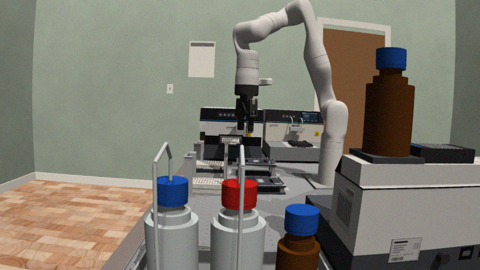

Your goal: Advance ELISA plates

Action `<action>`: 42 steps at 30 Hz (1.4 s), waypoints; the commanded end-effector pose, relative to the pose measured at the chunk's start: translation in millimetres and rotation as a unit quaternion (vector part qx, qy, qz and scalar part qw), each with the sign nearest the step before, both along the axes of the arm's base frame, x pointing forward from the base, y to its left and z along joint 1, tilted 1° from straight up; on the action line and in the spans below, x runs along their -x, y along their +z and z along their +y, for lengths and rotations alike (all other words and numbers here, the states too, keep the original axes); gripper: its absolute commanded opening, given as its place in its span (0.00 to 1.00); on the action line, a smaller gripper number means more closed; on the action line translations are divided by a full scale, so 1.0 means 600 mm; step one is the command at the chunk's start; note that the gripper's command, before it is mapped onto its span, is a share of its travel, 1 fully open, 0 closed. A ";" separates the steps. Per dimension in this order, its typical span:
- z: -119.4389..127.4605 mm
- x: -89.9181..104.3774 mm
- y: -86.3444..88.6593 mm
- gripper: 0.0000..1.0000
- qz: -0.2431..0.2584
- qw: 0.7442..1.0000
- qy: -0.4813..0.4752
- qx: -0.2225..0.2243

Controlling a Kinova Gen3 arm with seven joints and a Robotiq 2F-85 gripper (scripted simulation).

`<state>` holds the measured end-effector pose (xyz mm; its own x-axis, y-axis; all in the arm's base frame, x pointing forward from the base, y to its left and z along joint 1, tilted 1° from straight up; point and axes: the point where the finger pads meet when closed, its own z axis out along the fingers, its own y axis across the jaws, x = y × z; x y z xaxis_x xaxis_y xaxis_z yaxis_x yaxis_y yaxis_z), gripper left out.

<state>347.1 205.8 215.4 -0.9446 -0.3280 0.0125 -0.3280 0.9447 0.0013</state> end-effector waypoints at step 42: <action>-0.049 -0.216 -0.004 1.00 -0.001 0.990 -0.142 0.005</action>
